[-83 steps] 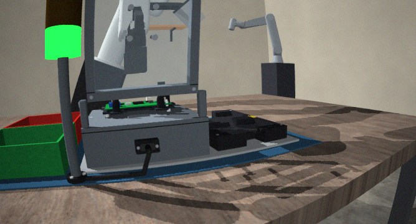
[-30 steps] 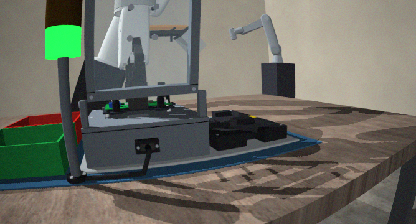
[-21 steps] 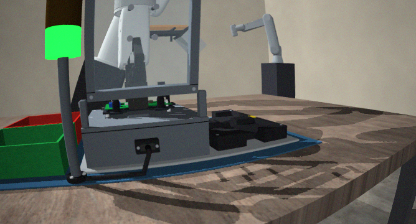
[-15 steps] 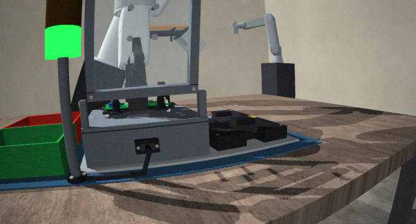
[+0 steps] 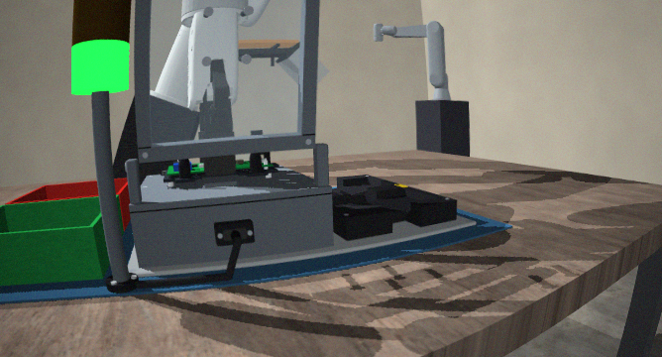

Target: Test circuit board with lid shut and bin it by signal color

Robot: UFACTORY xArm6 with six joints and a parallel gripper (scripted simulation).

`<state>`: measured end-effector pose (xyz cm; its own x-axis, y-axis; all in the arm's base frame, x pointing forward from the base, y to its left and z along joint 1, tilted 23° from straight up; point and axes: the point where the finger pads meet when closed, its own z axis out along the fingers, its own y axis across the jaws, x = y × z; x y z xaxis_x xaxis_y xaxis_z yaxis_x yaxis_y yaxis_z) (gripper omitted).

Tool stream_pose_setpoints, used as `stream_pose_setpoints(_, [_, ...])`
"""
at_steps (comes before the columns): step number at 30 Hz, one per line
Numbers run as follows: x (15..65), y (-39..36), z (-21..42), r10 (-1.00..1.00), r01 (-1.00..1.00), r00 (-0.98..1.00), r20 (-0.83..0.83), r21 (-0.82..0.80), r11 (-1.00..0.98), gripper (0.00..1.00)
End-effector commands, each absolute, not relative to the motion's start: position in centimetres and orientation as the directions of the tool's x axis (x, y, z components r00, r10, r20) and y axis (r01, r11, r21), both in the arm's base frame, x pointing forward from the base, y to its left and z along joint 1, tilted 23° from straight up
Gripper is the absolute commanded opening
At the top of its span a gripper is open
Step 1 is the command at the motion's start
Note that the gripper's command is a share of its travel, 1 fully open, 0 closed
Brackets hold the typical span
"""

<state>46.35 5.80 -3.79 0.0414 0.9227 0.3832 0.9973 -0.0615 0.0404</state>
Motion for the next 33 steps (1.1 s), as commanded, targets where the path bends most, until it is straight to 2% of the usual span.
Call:
stream_pose_setpoints(1, [46.47, 5.77, -3.69, 0.923, 0.997, 0.041, 0.383, 0.043, -0.062, 0.81])
stream_pose_setpoints(33, [46.47, 5.77, -3.69, 0.923, 0.997, 0.041, 0.383, 0.043, -0.062, 0.79])
